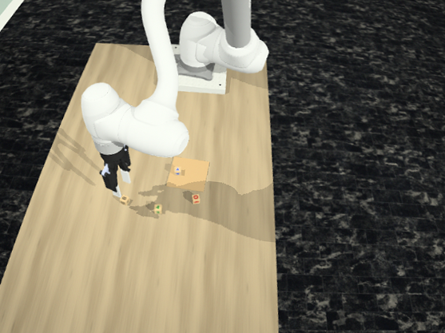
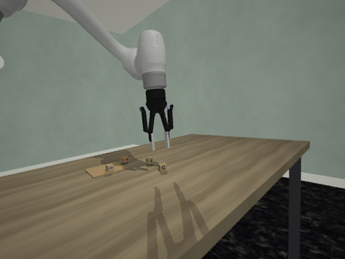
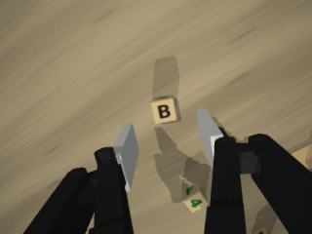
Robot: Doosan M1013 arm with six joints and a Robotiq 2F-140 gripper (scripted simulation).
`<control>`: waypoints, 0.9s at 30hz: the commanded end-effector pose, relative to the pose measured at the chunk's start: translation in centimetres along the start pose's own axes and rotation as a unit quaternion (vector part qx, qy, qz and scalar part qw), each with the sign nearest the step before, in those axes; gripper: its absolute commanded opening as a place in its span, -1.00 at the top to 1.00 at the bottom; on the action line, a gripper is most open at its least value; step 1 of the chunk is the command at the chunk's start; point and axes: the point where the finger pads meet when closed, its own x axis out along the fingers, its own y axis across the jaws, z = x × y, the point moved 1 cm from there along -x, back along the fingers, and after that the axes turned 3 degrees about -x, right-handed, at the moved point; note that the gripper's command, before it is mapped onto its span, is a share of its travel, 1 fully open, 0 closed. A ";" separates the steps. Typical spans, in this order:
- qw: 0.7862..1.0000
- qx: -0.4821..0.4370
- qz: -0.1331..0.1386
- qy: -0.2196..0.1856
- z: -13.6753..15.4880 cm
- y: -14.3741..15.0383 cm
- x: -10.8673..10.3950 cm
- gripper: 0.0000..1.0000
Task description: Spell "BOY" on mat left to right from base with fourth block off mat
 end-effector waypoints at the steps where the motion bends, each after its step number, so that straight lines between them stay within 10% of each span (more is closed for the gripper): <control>1: 1.000 0.005 0.002 -0.001 -0.2 -0.2 0.0 0.26; 27: 1.000 0.005 0.002 -0.001 -0.2 -0.2 0.8 0.26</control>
